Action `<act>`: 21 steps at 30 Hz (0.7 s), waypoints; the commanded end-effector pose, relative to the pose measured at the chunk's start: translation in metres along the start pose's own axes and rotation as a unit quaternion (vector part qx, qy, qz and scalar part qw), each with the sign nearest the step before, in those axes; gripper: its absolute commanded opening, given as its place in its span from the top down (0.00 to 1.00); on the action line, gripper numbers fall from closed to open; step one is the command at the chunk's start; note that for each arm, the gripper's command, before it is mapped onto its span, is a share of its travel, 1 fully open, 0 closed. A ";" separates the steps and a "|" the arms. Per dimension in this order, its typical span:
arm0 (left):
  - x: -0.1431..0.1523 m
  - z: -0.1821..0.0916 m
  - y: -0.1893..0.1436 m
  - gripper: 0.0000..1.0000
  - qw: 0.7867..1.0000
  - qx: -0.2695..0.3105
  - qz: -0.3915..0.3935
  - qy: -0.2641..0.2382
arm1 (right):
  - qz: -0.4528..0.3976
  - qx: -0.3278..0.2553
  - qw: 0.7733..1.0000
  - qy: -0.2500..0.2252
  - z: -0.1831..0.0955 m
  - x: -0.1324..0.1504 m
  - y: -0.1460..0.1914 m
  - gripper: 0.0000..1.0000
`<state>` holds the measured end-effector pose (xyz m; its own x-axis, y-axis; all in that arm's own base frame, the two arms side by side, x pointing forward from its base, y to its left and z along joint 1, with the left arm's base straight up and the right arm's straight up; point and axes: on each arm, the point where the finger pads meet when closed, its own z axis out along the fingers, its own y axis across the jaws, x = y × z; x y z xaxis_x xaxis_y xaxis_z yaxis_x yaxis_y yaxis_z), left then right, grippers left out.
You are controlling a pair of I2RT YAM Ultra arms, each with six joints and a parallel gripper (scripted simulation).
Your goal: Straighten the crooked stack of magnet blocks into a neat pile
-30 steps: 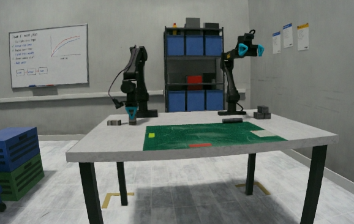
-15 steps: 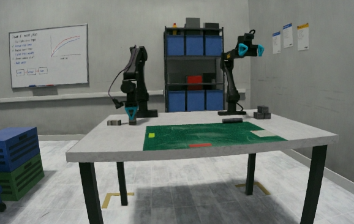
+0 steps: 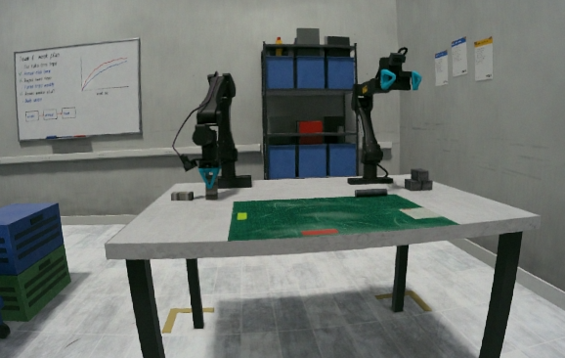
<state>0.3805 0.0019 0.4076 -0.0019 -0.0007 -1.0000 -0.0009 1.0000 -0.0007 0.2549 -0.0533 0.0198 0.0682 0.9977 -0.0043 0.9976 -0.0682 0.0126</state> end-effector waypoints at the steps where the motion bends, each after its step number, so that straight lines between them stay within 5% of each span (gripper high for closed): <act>1: -0.018 -0.009 -0.002 0.00 1.000 0.001 0.004 -0.014 | 0.002 -0.008 1.000 -0.007 -0.012 -0.002 0.004 0.38; 21: -0.018 -0.009 -0.002 0.00 1.000 0.001 0.004 -0.014 | 0.004 0.004 1.000 -0.005 -0.007 -0.002 -0.009 0.38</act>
<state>0.3805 0.0019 0.4076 -0.0019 -0.0007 -1.0000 -0.0009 1.0000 -0.0007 0.2534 -0.0529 0.0209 0.0677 0.9977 -0.0044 0.9976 -0.0676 0.0134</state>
